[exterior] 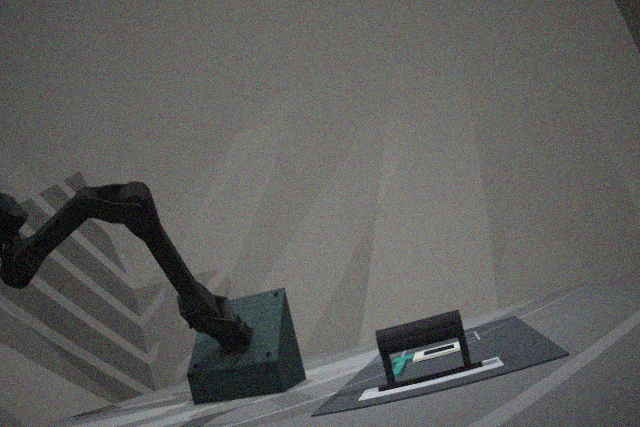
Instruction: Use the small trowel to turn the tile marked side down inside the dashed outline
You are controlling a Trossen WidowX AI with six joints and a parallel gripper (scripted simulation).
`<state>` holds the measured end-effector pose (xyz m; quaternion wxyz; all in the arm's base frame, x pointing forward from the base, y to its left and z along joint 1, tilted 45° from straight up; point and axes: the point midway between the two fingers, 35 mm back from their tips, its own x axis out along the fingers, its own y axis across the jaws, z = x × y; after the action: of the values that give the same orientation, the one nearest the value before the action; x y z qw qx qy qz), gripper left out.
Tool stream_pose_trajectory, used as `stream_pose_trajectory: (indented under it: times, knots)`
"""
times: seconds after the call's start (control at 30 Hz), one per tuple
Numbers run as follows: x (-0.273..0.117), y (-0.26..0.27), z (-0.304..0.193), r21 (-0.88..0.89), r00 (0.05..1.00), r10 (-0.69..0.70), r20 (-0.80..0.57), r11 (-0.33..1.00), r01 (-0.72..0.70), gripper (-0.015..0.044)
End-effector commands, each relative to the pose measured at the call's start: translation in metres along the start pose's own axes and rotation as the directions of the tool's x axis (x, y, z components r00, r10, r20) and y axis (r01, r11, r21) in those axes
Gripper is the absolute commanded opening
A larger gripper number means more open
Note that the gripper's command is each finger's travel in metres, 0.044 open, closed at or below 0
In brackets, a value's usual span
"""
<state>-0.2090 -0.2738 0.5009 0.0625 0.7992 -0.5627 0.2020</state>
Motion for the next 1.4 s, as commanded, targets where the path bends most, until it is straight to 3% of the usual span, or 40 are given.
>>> stream_pose_trajectory:
  times: [0.0, 0.67, 1.0, 1.37]
  knots:
    - [0.018, -0.003, 0.002, 0.115, 0.999, -0.021, -0.026, 0.993, 0.024, 0.027]
    - [0.074, -0.038, 0.011, 0.363, 0.989, -0.116, -0.092, 0.921, 0.142, 0.027]
    - [0.099, -0.048, 0.026, 0.563, 0.988, -0.123, -0.098, 0.812, 0.157, 0.027]
    - [0.138, -0.067, 0.049, 0.788, 0.988, -0.121, -0.094, 0.598, 0.148, 0.027]
